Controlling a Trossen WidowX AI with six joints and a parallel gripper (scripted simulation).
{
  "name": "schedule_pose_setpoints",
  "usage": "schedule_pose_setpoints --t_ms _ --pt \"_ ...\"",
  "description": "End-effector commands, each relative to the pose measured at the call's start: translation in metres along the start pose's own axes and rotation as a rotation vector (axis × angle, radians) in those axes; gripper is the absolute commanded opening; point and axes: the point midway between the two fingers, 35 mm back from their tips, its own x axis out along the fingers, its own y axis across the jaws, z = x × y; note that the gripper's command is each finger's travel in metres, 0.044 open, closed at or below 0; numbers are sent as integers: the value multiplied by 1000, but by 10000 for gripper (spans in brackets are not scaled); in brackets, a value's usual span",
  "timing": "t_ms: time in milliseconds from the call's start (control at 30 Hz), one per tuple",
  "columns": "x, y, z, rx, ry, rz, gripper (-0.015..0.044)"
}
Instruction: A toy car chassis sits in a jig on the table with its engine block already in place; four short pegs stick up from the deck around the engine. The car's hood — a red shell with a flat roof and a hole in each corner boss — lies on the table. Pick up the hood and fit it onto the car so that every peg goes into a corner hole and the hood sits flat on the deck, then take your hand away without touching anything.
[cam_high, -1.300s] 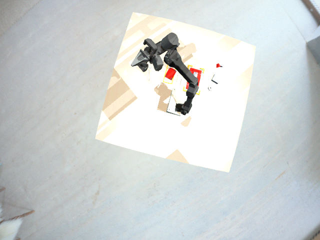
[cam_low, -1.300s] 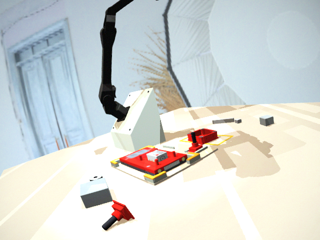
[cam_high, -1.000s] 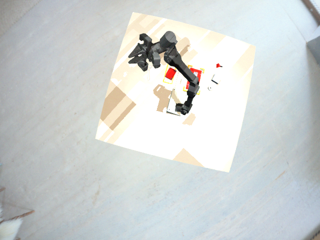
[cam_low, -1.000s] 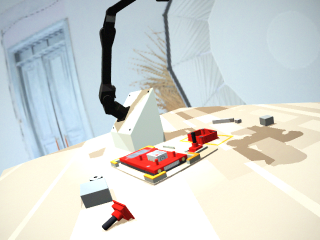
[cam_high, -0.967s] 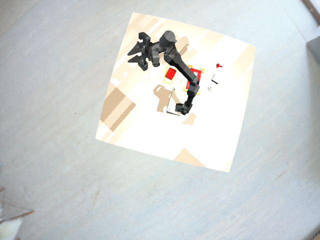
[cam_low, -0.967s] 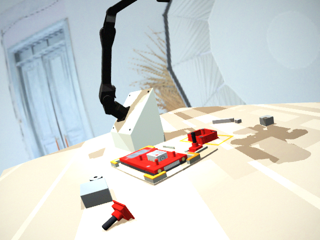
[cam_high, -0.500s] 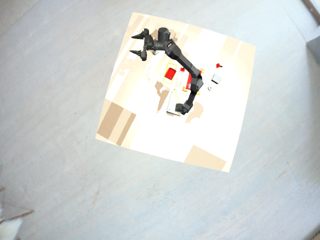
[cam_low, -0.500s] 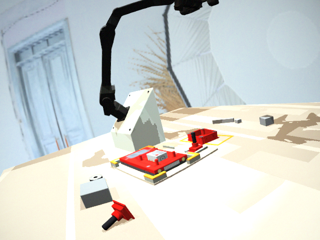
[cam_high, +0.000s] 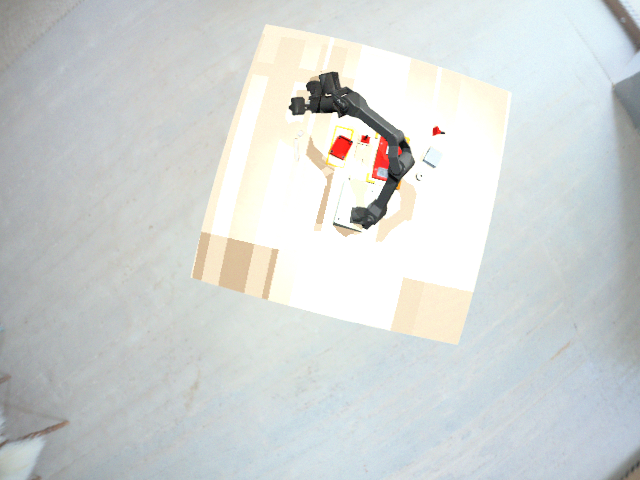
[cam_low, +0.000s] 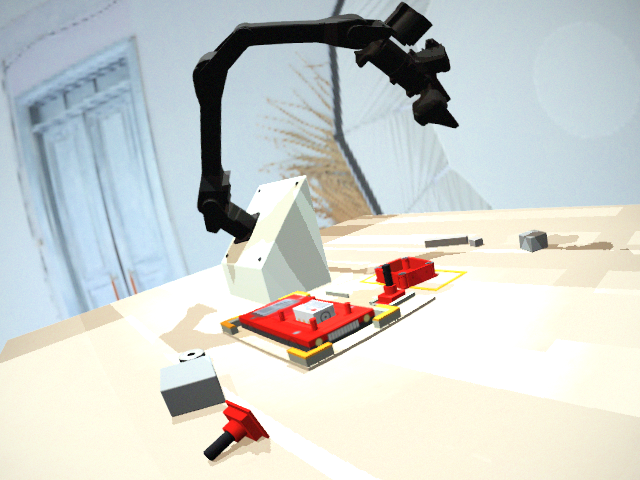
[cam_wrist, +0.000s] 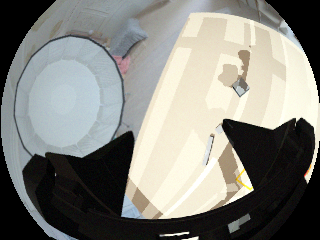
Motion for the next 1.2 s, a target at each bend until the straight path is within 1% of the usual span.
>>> schedule_pose_setpoints --t_ms 0,133,267,333,433,1167 --pt "11 -65 -39 255 102 -244 440" --pt "10 -120 -81 460 163 -490 440" --pt "-2 -167 -122 620 184 -742 440" --pt "-7 -181 -135 661 181 -825 440" --pt "-17 -192 -138 666 181 -836 440" --pt "-8 -200 -143 666 181 -836 440"
